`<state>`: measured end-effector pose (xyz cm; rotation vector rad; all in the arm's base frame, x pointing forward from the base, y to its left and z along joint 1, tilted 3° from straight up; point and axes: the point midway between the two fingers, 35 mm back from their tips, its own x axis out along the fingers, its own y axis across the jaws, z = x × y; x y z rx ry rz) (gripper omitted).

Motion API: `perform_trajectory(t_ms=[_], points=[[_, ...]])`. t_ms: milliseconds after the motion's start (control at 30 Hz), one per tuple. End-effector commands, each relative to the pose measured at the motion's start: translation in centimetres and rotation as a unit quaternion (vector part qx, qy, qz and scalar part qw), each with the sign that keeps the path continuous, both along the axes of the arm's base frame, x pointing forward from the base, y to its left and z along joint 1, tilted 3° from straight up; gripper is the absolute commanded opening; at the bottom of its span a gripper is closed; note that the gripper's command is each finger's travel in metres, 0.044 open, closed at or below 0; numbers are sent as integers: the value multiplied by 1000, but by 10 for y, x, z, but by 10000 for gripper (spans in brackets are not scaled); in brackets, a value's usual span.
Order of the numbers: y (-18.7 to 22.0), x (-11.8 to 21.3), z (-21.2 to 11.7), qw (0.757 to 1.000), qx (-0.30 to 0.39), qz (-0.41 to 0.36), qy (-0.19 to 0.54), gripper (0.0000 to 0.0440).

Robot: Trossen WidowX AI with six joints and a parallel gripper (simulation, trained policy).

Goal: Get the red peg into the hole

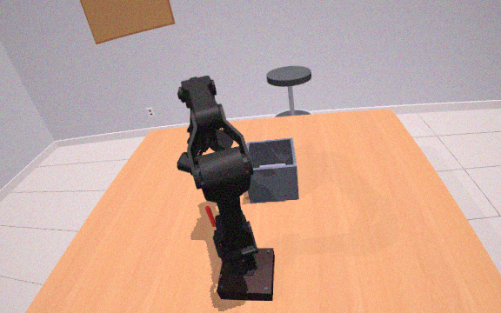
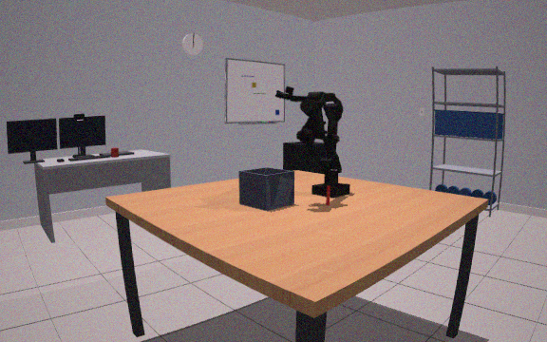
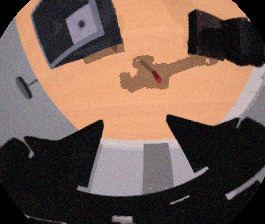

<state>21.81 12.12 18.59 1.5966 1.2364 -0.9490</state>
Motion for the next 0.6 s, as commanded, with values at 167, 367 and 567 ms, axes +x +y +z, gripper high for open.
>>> perform_trajectory(t_ms=[167,367,567], points=[[8,-26,-35,995,-39,64,70,440],[6,-39,-58,987,-63,99,106,440],[2,-49,-82,980,-82,123,133,440]])
